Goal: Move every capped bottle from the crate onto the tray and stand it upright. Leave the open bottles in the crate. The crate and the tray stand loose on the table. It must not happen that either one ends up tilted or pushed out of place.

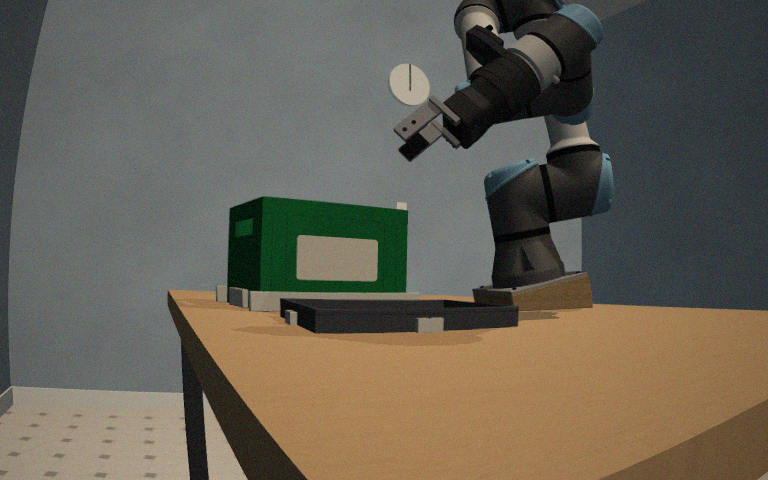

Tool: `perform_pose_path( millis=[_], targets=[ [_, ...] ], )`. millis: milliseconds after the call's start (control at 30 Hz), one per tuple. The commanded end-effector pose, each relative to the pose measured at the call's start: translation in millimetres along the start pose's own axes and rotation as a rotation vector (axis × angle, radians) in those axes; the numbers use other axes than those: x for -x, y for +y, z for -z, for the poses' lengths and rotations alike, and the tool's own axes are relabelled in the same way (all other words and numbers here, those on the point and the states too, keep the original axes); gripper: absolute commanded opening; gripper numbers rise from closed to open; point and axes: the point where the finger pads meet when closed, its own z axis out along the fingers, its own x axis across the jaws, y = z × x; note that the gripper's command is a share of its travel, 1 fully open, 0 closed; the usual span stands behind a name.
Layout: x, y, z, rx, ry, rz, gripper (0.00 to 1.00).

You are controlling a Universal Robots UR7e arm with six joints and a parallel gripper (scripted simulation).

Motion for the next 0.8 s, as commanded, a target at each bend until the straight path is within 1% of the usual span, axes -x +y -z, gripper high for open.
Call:
perform_pose_path(
  millis=[0, 133, 233, 700, 767],
  targets=[
    [3.1, -10.3, 9.8, 0.001, 0.002, -0.001, 1.0],
    [5.8, -19.7, 18.8, 0.001, 0.002, -0.001, 1.0],
    [5.4, -18.5, 17.4, -0.001, -0.001, -0.001, 1.0],
    [14.8, -50.7, 48.2, 0.001, 0.002, -0.001, 1.0],
    [14.8, -50.7, 48.2, 0.001, 0.002, -0.001, 1.0]
  ],
)
